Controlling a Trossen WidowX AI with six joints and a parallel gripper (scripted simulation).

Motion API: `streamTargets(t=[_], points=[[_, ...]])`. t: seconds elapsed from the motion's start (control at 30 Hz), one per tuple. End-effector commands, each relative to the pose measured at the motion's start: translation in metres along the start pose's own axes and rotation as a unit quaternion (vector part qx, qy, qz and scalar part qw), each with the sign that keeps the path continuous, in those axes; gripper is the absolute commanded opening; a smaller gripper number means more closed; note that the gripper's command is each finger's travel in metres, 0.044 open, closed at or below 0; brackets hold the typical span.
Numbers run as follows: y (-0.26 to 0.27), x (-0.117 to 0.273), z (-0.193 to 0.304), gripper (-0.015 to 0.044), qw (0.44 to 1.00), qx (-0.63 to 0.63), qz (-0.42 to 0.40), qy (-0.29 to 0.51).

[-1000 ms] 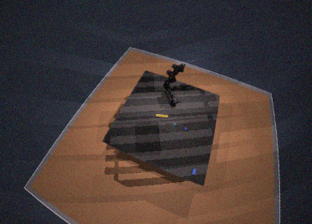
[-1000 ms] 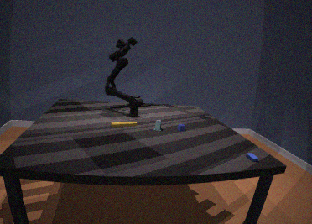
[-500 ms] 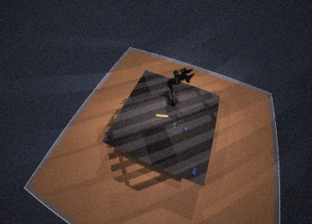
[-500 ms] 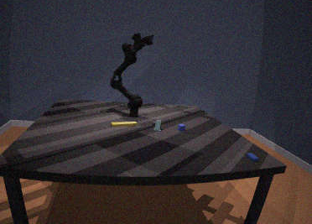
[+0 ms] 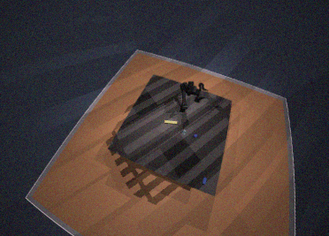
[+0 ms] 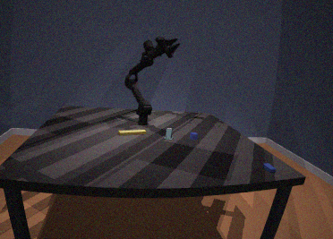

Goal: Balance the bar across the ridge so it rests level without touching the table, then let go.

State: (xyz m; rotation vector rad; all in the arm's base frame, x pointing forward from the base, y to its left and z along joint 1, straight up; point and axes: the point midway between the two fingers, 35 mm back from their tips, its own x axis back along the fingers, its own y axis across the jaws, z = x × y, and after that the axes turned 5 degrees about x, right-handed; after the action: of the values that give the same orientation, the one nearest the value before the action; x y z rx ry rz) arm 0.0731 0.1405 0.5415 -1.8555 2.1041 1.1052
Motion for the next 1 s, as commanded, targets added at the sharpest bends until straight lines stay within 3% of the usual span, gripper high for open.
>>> streamTargets(t=[0.0,0.43,0.97], points=[[-0.049,-0.006,0.001,0.0315,0.996,-0.027,0.083,-0.002],[-0.203,0.025,0.016,0.0315,0.927,-0.123,0.354,-0.010],[-0.329,0.147,0.055,0.0315,0.732,-0.231,0.641,-0.013]])
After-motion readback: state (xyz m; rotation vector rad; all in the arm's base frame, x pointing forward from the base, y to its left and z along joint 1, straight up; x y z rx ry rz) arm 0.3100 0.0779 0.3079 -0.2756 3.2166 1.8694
